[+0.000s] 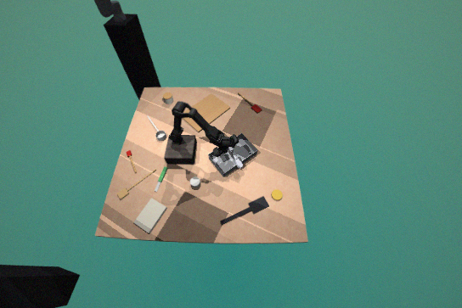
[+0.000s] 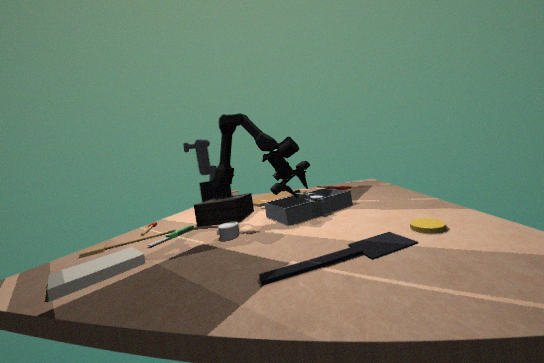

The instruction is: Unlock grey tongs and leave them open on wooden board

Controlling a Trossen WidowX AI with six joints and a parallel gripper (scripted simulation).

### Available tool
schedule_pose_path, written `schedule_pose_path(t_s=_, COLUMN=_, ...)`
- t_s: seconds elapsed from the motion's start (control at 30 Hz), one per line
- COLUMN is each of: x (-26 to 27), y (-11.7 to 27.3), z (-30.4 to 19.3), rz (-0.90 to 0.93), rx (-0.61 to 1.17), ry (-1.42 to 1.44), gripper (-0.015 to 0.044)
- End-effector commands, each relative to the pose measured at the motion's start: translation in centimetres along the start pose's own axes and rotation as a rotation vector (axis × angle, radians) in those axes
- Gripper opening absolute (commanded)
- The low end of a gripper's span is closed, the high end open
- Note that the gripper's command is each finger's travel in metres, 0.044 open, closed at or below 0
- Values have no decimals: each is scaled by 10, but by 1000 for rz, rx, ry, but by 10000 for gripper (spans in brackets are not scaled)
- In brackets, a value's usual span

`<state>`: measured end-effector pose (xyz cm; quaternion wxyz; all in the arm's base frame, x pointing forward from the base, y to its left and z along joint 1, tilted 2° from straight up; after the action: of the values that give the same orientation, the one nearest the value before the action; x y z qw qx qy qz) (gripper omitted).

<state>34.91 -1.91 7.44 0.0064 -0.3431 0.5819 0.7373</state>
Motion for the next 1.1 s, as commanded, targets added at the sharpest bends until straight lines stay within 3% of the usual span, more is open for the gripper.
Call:
schedule_pose_path(t_s=0.0, x=-1, y=-6, z=0, rz=0, rx=3, ry=-2, gripper=260)
schedule_pose_path(t_s=0.87, x=1, y=-48, z=2, rz=-2, rx=2, ry=-3, gripper=260)
schedule_pose_path(t_s=1.07, x=1, y=-44, z=1, rz=-2, rx=-1, ry=0, gripper=103)
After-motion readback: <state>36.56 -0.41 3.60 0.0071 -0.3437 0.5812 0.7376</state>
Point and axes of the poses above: the point midway between the two fingers, 35 mm back from their tips, its own y axis back along the fingers, its own x axis across the jaws, z = x × y, the point moved 7 cm from there along y, back along the fingers, and after that the axes turned 7 degrees about -y, right-handed, at the moved point
